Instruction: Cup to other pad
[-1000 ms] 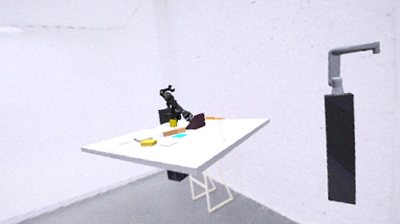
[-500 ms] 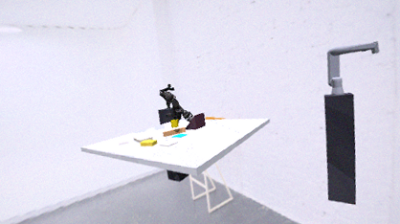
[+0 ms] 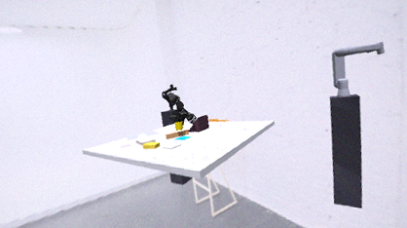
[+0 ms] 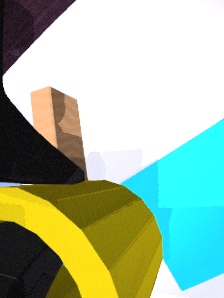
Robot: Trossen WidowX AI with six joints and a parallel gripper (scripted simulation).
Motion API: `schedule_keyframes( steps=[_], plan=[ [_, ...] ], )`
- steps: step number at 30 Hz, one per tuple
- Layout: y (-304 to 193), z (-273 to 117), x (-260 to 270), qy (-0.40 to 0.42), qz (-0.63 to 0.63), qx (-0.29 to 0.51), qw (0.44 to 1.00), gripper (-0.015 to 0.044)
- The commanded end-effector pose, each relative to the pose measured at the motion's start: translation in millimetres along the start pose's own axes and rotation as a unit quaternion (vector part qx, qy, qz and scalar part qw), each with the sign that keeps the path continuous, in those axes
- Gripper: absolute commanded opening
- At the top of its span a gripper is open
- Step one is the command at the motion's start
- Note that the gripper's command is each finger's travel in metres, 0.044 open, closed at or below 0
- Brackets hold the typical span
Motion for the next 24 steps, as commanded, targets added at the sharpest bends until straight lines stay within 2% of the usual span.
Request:
schedule_keyframes(
  steps=[1, 24],
  plan=[
    [8.4, -2.6, 1.3, 0.0, 0.005, -0.005, 1.0, 0.0],
    [50.3, -6.7, 10.5, 0.0, 0.006, -0.006, 1.0, 0.0]
  ],
)
Point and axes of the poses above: the point midway between the two fingers, 35 mm back from their tips, its own z axis out along the fingers, its own x axis across the jaws, y = z × x, the point moved 6 cm from there along -z, back along the fingers, and after that the axes turned 6 degrees about z, right-handed, at the moved point
